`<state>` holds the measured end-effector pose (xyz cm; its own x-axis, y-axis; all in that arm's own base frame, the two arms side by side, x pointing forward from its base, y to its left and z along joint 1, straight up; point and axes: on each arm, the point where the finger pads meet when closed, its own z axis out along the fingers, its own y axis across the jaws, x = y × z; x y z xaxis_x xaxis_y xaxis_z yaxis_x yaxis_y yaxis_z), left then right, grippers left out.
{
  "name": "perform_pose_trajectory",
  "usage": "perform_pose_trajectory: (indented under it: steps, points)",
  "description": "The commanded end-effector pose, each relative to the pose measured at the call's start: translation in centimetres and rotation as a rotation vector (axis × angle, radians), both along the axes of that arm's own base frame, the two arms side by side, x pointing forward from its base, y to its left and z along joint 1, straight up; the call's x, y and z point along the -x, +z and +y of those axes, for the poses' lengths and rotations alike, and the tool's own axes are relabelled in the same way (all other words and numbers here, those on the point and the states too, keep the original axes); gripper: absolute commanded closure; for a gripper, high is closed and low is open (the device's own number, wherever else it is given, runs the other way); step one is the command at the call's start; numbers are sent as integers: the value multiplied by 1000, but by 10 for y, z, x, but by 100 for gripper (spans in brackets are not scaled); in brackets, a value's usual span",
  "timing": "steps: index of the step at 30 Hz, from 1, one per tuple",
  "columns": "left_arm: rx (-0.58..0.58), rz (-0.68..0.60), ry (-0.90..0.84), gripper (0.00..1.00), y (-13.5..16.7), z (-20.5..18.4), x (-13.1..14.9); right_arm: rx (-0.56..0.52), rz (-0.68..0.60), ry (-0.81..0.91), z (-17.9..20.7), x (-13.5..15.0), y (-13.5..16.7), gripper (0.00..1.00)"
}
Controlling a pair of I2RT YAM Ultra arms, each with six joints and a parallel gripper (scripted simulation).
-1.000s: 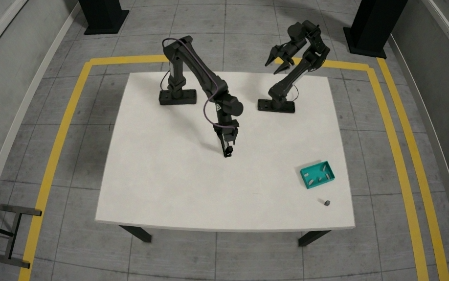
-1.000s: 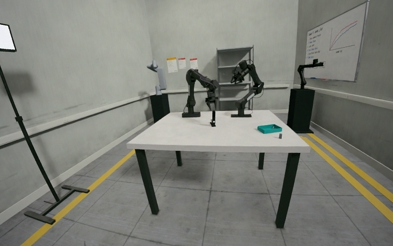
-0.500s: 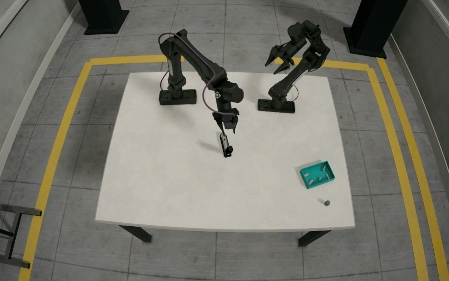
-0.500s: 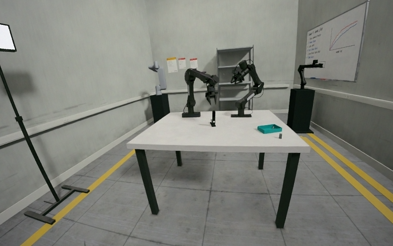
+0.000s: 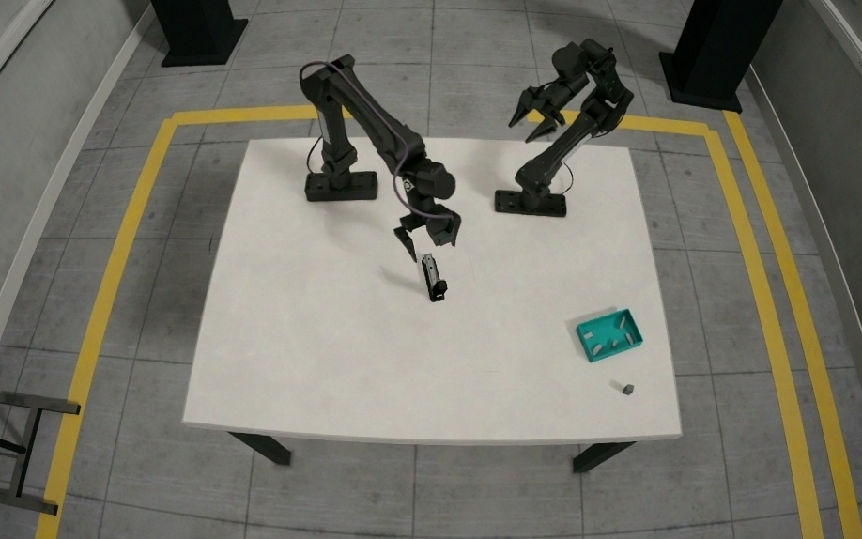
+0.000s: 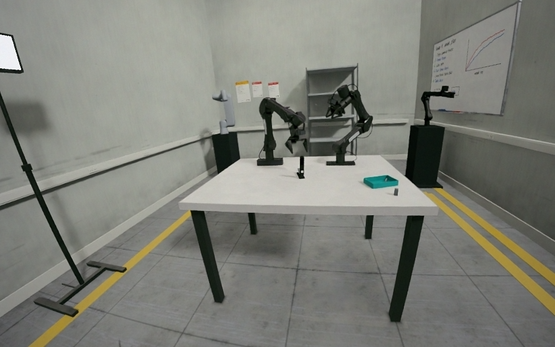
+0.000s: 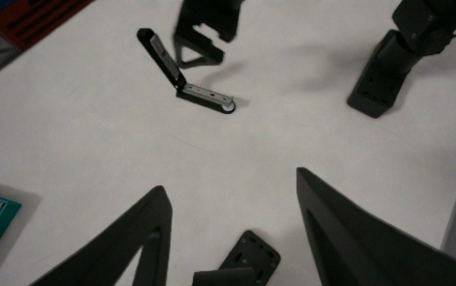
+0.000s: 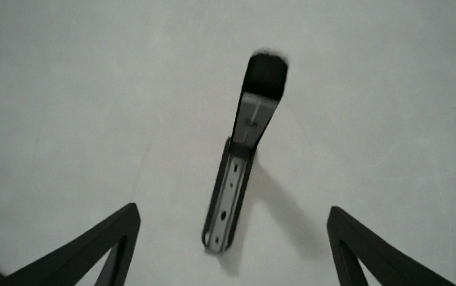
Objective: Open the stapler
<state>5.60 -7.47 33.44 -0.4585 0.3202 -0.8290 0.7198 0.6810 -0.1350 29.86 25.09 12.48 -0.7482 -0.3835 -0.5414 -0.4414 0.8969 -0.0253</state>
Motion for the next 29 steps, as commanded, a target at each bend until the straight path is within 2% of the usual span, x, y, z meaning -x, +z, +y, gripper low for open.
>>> perform_pose_trajectory:
  steps: [1, 11, 29]
  points:
    - [18, -13, 3, 45, 8, 2, 1, -31, -41, 125, -3, 7, 5, 0]
    - [18, -13, 3, 45, 8, 2, 1, 13, -10, 263, -24, 37, -26, 0]
    - [18, -13, 3, 45, 8, 2, 1, 21, -4, 247, -28, 39, -27, 0]
